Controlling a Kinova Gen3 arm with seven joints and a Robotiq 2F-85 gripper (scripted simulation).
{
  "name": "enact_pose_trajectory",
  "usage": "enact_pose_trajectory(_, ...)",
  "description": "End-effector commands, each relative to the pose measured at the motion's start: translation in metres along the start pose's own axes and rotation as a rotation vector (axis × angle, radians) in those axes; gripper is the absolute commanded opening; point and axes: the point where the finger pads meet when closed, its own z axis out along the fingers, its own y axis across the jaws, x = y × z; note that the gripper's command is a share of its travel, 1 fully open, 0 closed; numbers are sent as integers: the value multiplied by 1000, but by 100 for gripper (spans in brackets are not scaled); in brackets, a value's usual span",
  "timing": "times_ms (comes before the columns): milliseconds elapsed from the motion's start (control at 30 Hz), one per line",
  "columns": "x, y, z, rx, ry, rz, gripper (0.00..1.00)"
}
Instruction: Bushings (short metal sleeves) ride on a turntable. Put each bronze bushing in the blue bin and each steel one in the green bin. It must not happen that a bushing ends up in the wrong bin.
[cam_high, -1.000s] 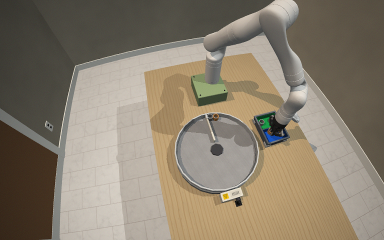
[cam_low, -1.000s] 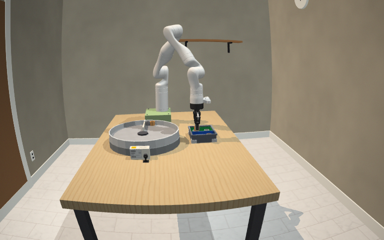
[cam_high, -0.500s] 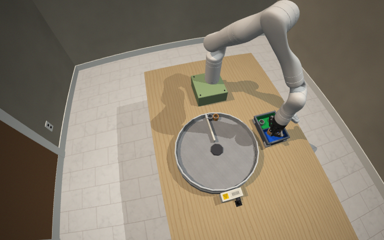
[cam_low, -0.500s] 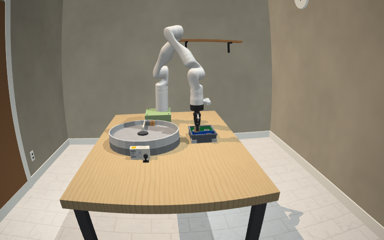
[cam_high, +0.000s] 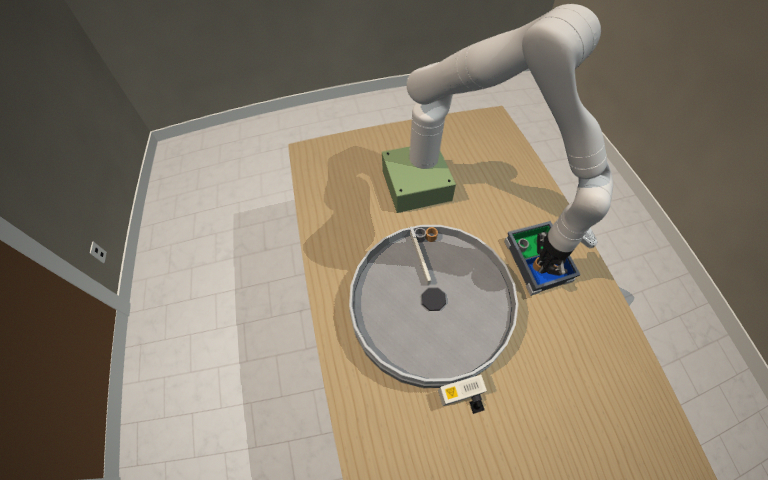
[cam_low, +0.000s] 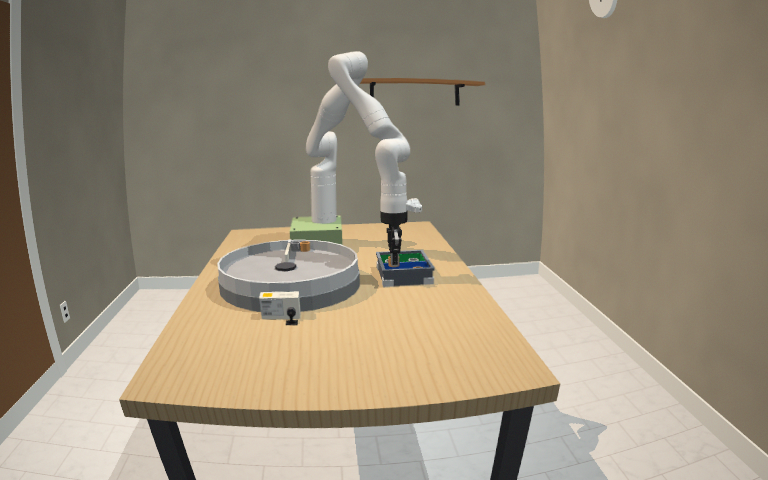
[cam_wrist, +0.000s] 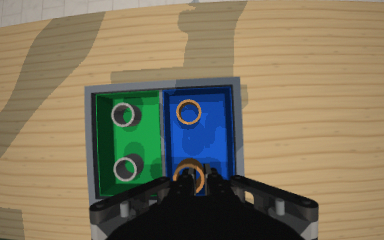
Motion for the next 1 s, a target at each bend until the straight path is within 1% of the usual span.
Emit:
enact_pose_trajectory(0,0,0,-1,-1,1,0,0)
enact_pose_trajectory(333,0,1,5,-1,1,0,0)
enact_pose_trajectory(500,0,0,11,-1,1,0,0)
enact_pose_trajectory(800,0,0,11,-1,1,0,0)
enact_pose_trajectory(967,0,1,17,-1,1,0,0)
